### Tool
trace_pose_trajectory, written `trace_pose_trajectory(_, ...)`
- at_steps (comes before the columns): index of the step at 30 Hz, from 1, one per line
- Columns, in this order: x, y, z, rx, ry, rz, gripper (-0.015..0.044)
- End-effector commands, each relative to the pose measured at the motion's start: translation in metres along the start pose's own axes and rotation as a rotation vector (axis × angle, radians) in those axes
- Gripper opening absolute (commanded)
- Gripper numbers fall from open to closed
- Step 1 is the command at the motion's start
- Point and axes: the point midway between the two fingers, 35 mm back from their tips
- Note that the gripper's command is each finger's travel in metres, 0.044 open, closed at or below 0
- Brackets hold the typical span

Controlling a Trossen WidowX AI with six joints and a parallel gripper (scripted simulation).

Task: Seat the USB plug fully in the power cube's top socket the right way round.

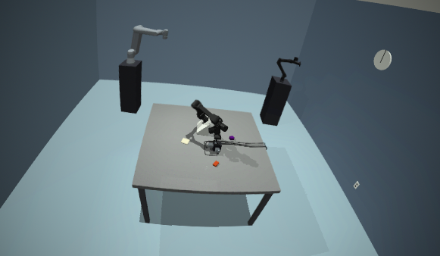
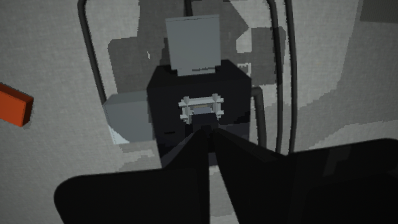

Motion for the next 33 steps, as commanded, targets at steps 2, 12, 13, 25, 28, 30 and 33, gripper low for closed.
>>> trace_pose_trajectory(2, -0.0005, -0.0007, -0.0002, 0.005, -0.001, 0.005, 0.0)
trace_pose_trajectory(12, -0.0017, -0.0005, -0.0002, 0.005, -0.001, 0.005, 0.0)
trace_pose_trajectory(13, -0.0018, -0.0005, -0.0002, 0.005, -0.001, 0.005, 0.0)
trace_pose_trajectory(25, -0.0033, -0.0004, -0.0002, 0.005, -0.001, 0.005, 0.0)
trace_pose_trajectory(28, -0.0036, -0.0004, -0.0002, 0.005, -0.001, 0.005, 0.0)
trace_pose_trajectory(30, -0.0039, -0.0003, -0.0002, 0.005, -0.001, 0.005, 0.0)
trace_pose_trajectory(33, -0.0042, -0.0003, -0.0003, 0.005, -0.001, 0.005, 0.0)
Point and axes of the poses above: the point midway between the two fingers, 35 mm back from their tips, its own x axis back along the fingers, its own z axis across the jaws, y = z × x, and after that the axes turned 5 degrees about x, right-handed
